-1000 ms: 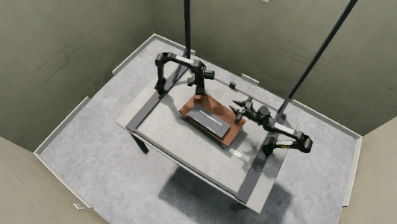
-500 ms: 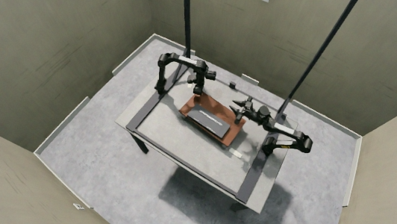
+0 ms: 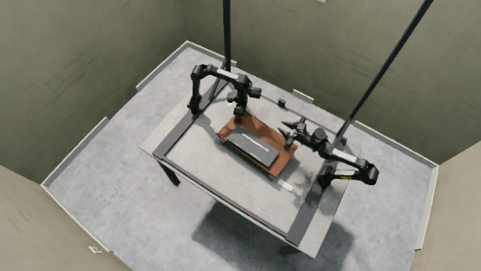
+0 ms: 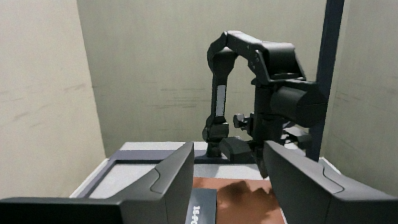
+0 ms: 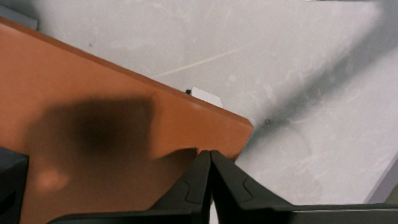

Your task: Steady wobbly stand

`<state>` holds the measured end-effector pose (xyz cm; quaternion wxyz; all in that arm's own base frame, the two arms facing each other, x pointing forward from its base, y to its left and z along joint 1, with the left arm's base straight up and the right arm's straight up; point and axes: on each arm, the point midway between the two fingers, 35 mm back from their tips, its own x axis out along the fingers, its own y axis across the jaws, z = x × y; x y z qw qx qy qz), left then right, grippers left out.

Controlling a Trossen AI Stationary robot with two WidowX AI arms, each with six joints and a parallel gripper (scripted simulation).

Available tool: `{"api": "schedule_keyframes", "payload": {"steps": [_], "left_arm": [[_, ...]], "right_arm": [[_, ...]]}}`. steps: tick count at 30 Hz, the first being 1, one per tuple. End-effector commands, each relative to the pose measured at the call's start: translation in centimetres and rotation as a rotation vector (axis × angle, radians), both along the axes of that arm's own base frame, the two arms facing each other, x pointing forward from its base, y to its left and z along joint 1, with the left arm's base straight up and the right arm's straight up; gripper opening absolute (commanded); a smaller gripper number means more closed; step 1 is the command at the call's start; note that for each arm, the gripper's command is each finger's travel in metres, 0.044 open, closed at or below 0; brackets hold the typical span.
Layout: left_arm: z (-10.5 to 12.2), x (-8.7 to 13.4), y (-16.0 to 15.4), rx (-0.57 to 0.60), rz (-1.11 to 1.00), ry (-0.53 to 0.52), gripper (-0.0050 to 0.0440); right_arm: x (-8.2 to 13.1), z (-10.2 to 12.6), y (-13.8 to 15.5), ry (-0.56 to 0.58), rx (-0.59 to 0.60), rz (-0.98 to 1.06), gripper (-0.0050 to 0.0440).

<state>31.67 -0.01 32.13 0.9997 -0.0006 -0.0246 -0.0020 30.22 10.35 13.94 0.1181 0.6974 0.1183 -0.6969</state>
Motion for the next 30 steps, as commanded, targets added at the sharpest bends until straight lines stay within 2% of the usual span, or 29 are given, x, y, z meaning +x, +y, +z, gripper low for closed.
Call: {"api": "schedule_keyframes", "payload": {"steps": [1,21,22,30], "left_arm": [[1.5,-0.2,0.2,0.000,0.008,-0.037,0.0189],[1.5,-0.2,0.2,0.000,0.008,-0.037,0.0189],[1.5,-0.2,0.2,0.000,0.008,-0.037,0.0189],[1.5,-0.2,0.2,0.000,0.008,-0.037,0.0189]], "right_arm": [[-0.1,0.7,0.3,-0.035,0.015,0.002,-0.0050],[0.2,-0.5,0.3,-0.040,0.014,0.001,-0.0050],[0.0,-1.1,0.3,-0.020,0.007,0.001,-0.0050],[-0.2,-1.5,0.2,-0.004,0.001,0.002,-0.0050]]}}
